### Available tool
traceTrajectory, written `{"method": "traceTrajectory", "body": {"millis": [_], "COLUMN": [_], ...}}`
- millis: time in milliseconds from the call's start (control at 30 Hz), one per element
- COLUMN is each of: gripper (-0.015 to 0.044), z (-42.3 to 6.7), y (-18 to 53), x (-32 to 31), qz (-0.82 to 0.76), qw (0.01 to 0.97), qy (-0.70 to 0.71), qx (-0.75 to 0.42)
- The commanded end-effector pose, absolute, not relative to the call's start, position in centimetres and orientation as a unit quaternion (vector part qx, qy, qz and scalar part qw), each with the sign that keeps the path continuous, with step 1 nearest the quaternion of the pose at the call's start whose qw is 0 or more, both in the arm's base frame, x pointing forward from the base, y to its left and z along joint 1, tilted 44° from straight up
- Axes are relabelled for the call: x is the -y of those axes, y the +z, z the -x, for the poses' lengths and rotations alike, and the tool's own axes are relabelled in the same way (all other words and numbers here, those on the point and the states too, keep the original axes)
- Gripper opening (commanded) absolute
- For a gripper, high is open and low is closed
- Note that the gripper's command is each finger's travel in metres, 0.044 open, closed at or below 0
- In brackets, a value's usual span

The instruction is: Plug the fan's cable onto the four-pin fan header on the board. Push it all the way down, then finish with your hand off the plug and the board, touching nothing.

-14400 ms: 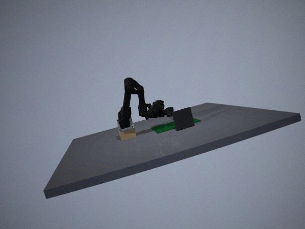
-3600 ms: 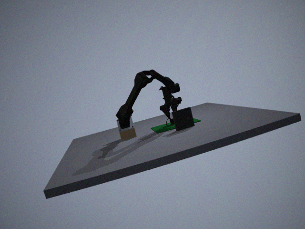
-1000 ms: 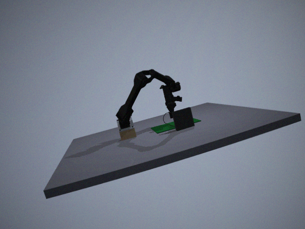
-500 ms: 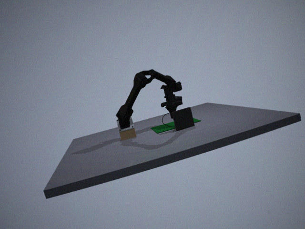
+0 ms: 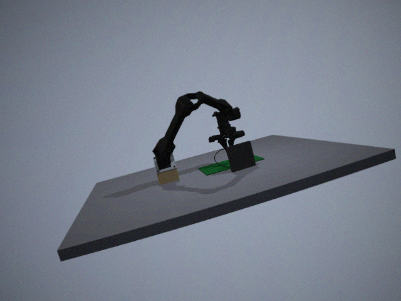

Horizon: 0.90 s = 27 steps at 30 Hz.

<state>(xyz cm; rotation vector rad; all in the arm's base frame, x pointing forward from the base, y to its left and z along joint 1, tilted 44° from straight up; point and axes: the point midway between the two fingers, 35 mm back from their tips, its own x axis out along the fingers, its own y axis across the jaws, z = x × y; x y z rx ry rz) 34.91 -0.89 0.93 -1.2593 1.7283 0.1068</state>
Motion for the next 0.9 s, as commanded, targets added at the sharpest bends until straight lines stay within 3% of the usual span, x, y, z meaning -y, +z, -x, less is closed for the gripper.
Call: {"method": "traceTrajectory", "body": {"millis": [0,433,867], "gripper": [0.0000,0.0000,0.0000], "z": [-35.12,-35.33,-35.49], "y": [1.42,2.00,1.93], "x": [1.18,1.97,1.56], "qz": [0.555,0.629,0.632], "qw": [0.438,0.322,0.315], "qy": [0.097,0.230,0.237], "qx": [-0.701,-0.669,-0.667]}}
